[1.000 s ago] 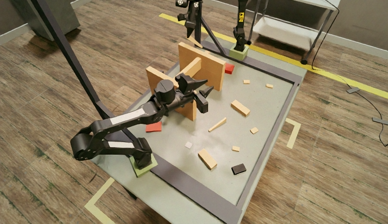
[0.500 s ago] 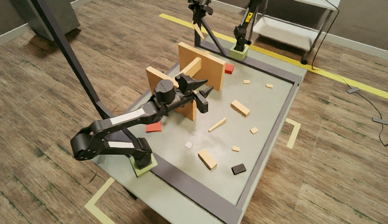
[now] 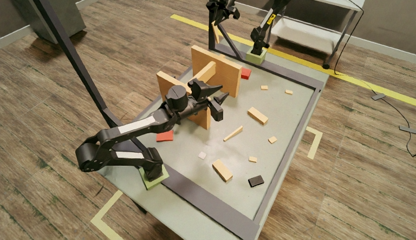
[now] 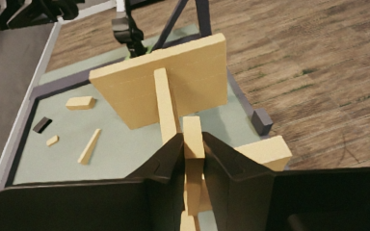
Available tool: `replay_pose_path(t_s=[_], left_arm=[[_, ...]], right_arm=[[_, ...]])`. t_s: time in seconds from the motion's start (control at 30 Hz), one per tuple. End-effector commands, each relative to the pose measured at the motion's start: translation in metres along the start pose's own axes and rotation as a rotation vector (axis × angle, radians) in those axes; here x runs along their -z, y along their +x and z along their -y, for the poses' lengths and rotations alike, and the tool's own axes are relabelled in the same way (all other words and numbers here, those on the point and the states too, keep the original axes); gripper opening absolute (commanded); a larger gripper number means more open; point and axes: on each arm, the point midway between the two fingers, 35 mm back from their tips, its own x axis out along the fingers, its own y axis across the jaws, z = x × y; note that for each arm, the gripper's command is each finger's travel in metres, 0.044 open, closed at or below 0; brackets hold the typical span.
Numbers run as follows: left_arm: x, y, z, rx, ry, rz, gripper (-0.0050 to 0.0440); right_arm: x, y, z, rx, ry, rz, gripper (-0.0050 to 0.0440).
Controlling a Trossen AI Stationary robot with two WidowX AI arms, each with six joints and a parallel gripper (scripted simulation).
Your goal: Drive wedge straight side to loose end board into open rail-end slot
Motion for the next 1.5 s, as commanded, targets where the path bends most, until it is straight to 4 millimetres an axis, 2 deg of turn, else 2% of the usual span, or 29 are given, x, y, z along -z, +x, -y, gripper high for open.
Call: replay_pose_path(t_s=[0.0, 0.33, 0.43, 0.5, 0.57, 0.87, 1.0, 1.07, 1.23, 1.27, 1.47], left_arm=[[0.001, 0.003, -0.017, -0.009, -0.084, 0.077, 0.001], [0.014, 0.022, -0.05, -0.047, -0.255, 0.232, 0.001], [0.015, 0.022, -0.049, -0.04, -0.257, 0.24, 0.001], [0.026, 0.021, -0.036, -0.024, -0.224, 0.212, 0.001], [0.028, 0.02, -0.041, -0.047, -0.239, 0.222, 0.001], [0.042, 0.024, -0.037, -0.047, -0.235, 0.212, 0.001], [0.041, 0.023, -0.037, -0.047, -0.236, 0.214, 0.001], [0.033, 0.022, -0.038, -0.046, -0.237, 0.218, 0.001], [0.035, 0.024, -0.036, -0.041, -0.233, 0.21, 0.001], [0.047, 0.031, -0.034, -0.043, -0.225, 0.19, 0.001], [0.051, 0.031, -0.034, -0.039, -0.23, 0.2, 0.001]], right_arm=[[-0.003, 0.0, 0.0, -0.001, -0.004, 0.007, 0.0194], [-0.003, 0.0, 0.0, -0.001, -0.004, 0.007, 0.0194], [-0.003, 0.0, 0.0, -0.001, -0.004, 0.007, 0.0194], [-0.003, 0.0, 0.0, -0.001, -0.004, 0.007, 0.0194], [-0.003, 0.0, 0.0, -0.001, -0.004, 0.007, 0.0194], [-0.003, 0.0, 0.0, -0.001, -0.004, 0.007, 0.0194], [-0.003, 0.0, 0.0, -0.001, -0.004, 0.007, 0.0194], [-0.003, 0.0, 0.0, -0.001, -0.004, 0.007, 0.0194], [-0.003, 0.0, 0.0, -0.001, -0.004, 0.007, 0.0194], [-0.003, 0.0, 0.0, -0.001, -0.004, 0.007, 0.0194], [-0.003, 0.0, 0.0, -0.001, -0.004, 0.007, 0.0194]])
